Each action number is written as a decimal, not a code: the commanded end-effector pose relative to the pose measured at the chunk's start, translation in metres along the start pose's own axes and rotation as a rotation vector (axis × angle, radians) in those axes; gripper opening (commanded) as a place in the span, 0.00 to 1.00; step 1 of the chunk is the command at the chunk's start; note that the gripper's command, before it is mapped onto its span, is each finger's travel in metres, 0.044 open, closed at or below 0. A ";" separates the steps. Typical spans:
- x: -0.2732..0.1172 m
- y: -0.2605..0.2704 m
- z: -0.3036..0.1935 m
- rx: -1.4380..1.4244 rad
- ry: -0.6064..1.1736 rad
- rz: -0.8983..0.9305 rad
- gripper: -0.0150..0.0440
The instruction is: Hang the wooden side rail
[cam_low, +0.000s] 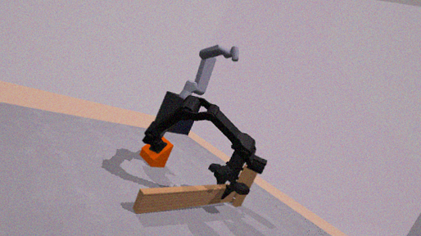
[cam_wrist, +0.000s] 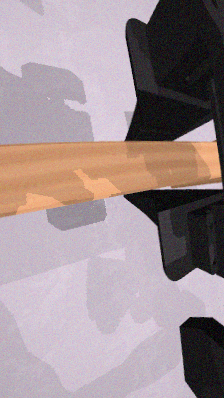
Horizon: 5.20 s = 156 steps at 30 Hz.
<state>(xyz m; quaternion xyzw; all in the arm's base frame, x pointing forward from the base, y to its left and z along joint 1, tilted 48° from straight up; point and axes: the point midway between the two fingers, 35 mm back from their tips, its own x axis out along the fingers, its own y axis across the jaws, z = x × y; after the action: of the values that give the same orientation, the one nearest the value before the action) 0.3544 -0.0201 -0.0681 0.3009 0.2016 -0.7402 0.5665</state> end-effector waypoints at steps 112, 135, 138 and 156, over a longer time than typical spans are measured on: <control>-0.005 -0.002 -0.014 -0.001 0.007 0.007 0.25; -0.004 -0.001 -0.017 -0.001 0.007 0.007 0.25; -0.004 -0.001 -0.017 -0.001 0.007 0.007 0.25; -0.004 -0.003 -0.019 -0.001 0.007 0.007 0.25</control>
<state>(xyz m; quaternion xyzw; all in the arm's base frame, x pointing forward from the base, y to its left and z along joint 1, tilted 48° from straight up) 0.3563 -0.0094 -0.0787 0.3014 0.2028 -0.7399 0.5662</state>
